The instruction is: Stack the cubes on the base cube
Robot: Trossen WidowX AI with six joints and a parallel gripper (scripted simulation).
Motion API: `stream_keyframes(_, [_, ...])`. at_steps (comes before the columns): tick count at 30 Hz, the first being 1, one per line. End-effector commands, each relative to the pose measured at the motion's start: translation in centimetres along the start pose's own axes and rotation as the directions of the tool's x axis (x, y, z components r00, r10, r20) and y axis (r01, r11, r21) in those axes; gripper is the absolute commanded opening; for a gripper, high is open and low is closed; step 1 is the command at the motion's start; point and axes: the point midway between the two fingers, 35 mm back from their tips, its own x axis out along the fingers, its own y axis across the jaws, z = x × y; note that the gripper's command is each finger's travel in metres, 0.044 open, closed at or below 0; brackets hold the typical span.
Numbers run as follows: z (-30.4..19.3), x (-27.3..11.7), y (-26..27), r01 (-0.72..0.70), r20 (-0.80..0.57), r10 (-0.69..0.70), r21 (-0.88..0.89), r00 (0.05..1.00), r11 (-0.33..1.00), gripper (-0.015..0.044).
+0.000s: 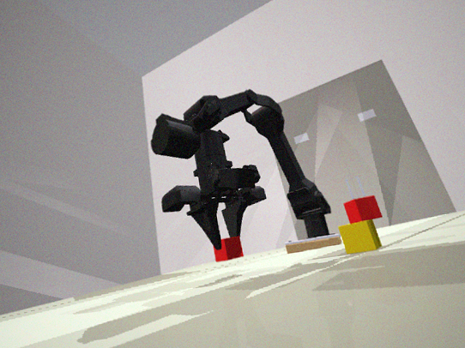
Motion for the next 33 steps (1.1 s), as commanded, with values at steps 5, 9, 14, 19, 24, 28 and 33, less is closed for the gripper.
stream_keyframes(5, [0.0, -2.6, -0.3, 0.006, -0.003, -0.006, -0.005, 1.000, 1.000, 0.0105])
stream_keyframes(9, [0.0, -3.9, -0.2, 0.006, -0.003, -0.006, -0.005, 1.000, 1.000, 0.0105])
stream_keyframes(14, [0.0, -5.5, -0.1, 0.006, -0.003, -0.006, -0.005, 1.000, 1.000, 0.0105])
stream_keyframes(19, [-0.1, -7.1, 0.1, 0.006, -0.003, -0.006, -0.005, 1.000, 1.000, 0.0105])
stream_keyframes(24, [-0.1, -8.2, 0.2, 0.006, -0.003, -0.006, -0.005, 1.000, 1.000, 0.0105])
stream_keyframes(28, [0.5, -8.2, 0.5, 0.006, -0.003, -0.006, 0.064, 1.000, 0.998, 0.0105])
stream_keyframes(33, [1.7, -8.2, 0.9, 0.007, -0.002, -0.007, 0.203, 1.000, 0.979, 0.0105])
